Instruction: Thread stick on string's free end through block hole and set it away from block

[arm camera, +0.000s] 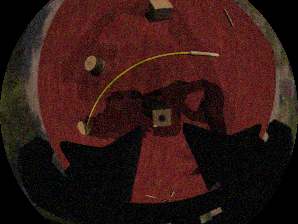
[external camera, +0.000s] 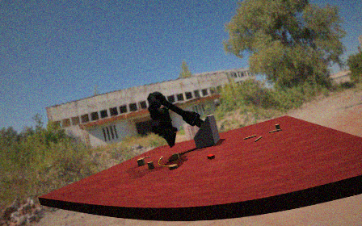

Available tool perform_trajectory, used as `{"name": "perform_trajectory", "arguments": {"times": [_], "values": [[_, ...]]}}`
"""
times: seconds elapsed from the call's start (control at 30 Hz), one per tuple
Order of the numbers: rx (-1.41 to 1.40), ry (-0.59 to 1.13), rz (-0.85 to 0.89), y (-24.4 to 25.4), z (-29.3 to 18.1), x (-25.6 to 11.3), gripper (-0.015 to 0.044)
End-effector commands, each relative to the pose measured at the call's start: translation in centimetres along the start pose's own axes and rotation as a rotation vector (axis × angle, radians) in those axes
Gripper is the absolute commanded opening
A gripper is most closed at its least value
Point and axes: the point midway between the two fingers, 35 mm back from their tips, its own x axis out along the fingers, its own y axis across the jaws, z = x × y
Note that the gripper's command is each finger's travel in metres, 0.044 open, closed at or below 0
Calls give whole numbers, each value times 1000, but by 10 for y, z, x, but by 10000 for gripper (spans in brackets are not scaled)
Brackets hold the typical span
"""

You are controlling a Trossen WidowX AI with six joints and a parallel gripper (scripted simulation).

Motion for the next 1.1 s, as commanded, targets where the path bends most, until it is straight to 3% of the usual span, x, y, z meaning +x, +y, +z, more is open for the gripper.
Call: {"name": "perform_trajectory", "arguments": {"times": [0.0, 1.07], "values": [[-13, 2, -14, -2, -2, 10, 241], [-13, -2, -15, -4, -1, 54, 241]]}}
